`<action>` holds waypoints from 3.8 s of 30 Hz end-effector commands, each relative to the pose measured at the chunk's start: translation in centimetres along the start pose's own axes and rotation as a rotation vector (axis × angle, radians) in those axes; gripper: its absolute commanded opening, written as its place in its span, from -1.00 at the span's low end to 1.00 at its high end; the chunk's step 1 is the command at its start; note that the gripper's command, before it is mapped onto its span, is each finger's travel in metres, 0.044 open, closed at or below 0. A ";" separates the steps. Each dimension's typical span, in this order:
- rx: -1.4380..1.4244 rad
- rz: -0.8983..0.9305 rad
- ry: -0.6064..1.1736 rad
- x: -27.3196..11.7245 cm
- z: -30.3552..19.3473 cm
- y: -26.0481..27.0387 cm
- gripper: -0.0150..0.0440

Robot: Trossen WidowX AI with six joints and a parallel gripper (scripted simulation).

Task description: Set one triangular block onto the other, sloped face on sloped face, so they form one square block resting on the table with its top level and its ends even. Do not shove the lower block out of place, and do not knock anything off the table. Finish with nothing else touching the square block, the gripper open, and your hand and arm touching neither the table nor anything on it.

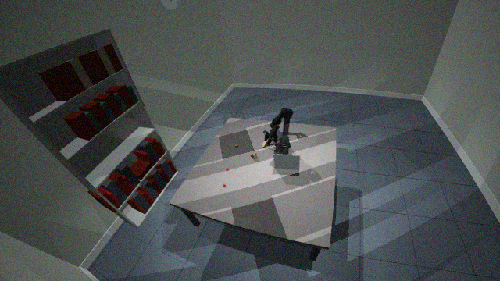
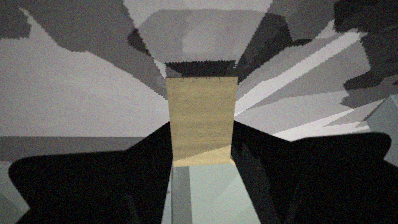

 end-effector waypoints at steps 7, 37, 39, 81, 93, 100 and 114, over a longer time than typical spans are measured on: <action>-0.003 0.013 -0.003 -3.4 -3.3 0.2 -0.49; 0.350 -0.002 -0.201 -4.8 -8.0 -1.2 -0.49; 0.398 0.008 -0.229 -4.6 -8.2 -1.2 -0.49; 1.188 0.603 -0.475 -3.4 -13.3 -2.6 -0.49; 0.806 0.460 -0.571 -2.8 -14.3 -2.1 -0.49; 0.578 0.373 -0.615 -2.5 -15.0 -1.8 -0.49; 0.121 0.194 -0.676 -1.8 -16.3 -1.3 -0.49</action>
Point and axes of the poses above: the point midway between the two fingers, 35 mm back from their tips, its own x axis out along the fingers, its own y axis across the jaws, z = x × y, the point moved 8 cm from there along -x, back along the fingers, and after that the axes turned 6 degrees about x, right-handed, at the moved point
